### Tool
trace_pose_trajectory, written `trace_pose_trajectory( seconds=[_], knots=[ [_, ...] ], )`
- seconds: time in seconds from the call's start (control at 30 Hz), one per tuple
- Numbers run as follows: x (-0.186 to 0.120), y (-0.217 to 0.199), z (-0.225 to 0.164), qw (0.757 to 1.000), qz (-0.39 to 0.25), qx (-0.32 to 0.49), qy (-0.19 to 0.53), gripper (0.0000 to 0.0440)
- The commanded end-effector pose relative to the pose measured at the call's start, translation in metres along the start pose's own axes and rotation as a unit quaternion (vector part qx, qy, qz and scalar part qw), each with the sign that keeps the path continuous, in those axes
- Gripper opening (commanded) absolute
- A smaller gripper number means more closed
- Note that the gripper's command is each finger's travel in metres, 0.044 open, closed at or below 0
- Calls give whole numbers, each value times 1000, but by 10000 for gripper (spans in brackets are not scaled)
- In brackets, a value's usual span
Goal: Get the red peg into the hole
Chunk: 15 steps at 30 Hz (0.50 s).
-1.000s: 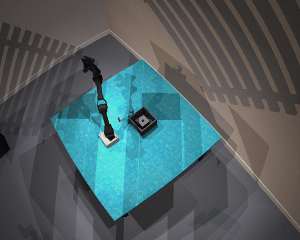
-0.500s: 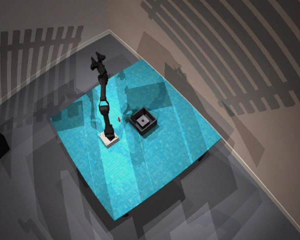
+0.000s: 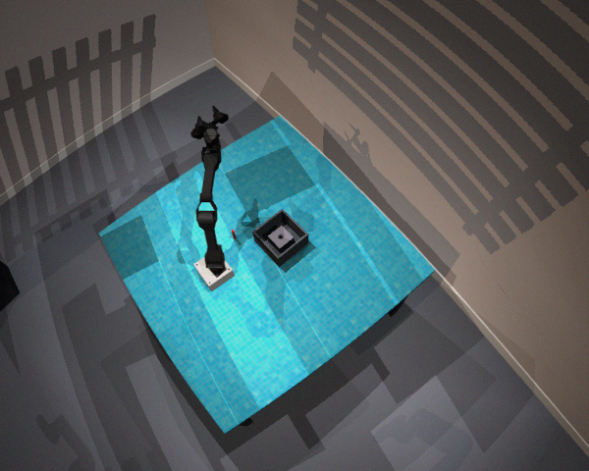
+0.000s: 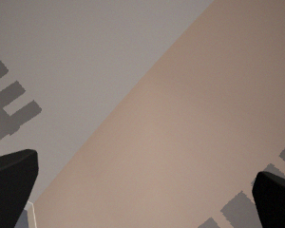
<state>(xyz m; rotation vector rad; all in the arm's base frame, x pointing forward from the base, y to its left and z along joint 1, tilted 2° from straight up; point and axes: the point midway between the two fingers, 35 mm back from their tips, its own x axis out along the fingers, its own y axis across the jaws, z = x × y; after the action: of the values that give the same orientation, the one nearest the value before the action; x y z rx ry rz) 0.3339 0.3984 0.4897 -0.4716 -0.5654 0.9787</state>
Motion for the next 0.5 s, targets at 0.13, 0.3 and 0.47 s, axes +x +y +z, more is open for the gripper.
trace_pose_trajectory(
  seconds=[0.13, 0.3, 0.47],
  knots=[
    [-19, -9, -41, 993, -8, 73, 93, 440],
    [-38, -14, -70, 979, -20, 126, 159, 440],
    [-59, -17, -96, 958, -36, 178, 224, 440]
  ],
)
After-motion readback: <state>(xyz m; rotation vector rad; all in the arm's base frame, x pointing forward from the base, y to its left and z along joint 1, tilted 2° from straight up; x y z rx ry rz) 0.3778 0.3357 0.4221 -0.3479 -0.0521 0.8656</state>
